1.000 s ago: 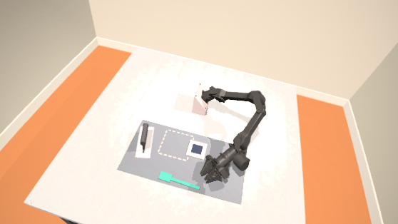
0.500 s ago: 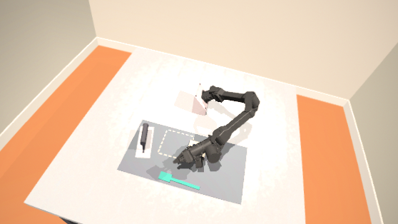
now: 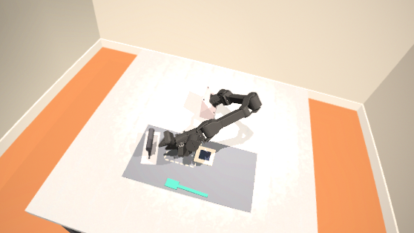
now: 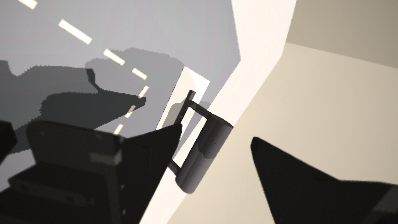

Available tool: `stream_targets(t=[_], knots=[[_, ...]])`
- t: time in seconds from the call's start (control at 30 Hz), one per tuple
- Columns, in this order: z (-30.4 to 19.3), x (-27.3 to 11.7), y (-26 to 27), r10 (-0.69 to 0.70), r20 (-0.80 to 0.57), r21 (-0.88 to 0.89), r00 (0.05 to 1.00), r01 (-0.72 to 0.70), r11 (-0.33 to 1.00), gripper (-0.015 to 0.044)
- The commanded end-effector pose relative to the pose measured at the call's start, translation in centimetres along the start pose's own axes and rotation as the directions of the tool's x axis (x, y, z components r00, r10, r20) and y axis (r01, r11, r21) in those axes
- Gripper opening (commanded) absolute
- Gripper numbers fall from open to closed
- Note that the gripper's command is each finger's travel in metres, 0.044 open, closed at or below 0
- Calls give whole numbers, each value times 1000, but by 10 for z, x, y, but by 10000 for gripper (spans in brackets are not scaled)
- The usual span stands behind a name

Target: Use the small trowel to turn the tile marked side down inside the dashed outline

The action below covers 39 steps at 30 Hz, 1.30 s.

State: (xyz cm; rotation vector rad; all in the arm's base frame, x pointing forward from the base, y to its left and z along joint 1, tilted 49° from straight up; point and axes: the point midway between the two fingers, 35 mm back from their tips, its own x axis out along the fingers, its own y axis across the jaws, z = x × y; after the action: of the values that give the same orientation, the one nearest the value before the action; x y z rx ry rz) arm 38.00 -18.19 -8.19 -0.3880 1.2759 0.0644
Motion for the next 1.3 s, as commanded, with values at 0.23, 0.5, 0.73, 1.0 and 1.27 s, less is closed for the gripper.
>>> stream_targets(t=[0.23,0.5,0.73,1.0,1.27], knots=[[-80,33,2,143,-60,305,988,-118,945,300],[-84,38,3,149,-61,318,987,-122,940,300],[-84,49,4,148,-61,318,987,-122,940,300],[-84,62,5,148,-61,319,987,-121,940,300],[-85,74,7,148,-61,319,987,-121,940,300]])
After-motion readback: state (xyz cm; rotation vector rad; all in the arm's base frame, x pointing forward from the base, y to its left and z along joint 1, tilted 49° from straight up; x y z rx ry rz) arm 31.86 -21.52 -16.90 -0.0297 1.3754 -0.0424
